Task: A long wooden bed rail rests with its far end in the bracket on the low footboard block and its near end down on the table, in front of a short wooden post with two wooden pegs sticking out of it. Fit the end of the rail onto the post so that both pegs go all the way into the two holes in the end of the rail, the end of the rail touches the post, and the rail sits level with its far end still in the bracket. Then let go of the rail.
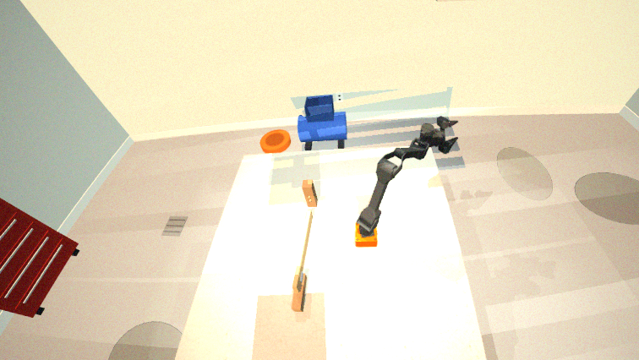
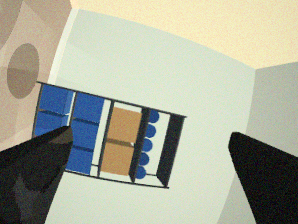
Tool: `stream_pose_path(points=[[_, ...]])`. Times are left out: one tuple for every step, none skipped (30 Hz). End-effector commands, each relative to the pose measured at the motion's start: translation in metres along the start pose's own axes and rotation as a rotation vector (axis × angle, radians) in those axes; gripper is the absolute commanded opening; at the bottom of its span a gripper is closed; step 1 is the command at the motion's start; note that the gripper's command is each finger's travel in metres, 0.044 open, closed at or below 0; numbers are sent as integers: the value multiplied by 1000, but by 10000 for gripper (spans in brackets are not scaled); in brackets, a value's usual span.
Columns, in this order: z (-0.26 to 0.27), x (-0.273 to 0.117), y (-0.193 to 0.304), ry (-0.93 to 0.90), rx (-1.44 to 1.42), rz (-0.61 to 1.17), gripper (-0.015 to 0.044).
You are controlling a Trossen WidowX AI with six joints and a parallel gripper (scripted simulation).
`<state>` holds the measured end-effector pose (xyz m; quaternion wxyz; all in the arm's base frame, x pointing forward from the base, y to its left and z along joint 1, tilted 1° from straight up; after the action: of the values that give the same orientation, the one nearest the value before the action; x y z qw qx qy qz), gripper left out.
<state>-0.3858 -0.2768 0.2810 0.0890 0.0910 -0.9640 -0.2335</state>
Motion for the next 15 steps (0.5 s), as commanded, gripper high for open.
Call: stream_pose_path(points=[[-21, -26, -38, 12, 47, -145, 440], [-26, -33, -46, 15, 57, -178, 440], [-32, -40, -54, 18, 67, -211, 440], [-37, -47, -62, 20, 76, -244, 440], [-42, -54, -70, 23, 86, -277, 440], [-47, -62, -78, 25, 95, -311, 440], [-52, -71, -86, 26, 105, -347, 440], [-57, -80, -93, 27, 114, -382, 440], [-62, -89, -101, 28, 123, -417, 440], [-67, -98, -108, 29, 131, -453, 440], [-72, -107, -114, 29, 139, -488, 440], [-77, -117, -121, 29, 147, -523, 440], [-81, -127, -127, 28, 154, -558, 440], [-86, -137, -133, 27, 161, -593, 440], [-90, -147, -139, 26, 167, -629, 440]])
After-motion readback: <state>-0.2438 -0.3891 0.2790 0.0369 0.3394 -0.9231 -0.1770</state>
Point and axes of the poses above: the point midway between the two fingers, 35 mm back from their tips, its own x axis out along the fingers, its own z axis across the jaws, y = z × x, the point moved 10 cm from there along -x, back along the fingers, and after that the axes turned 15 degrees about -x, right-handed, at the moved point
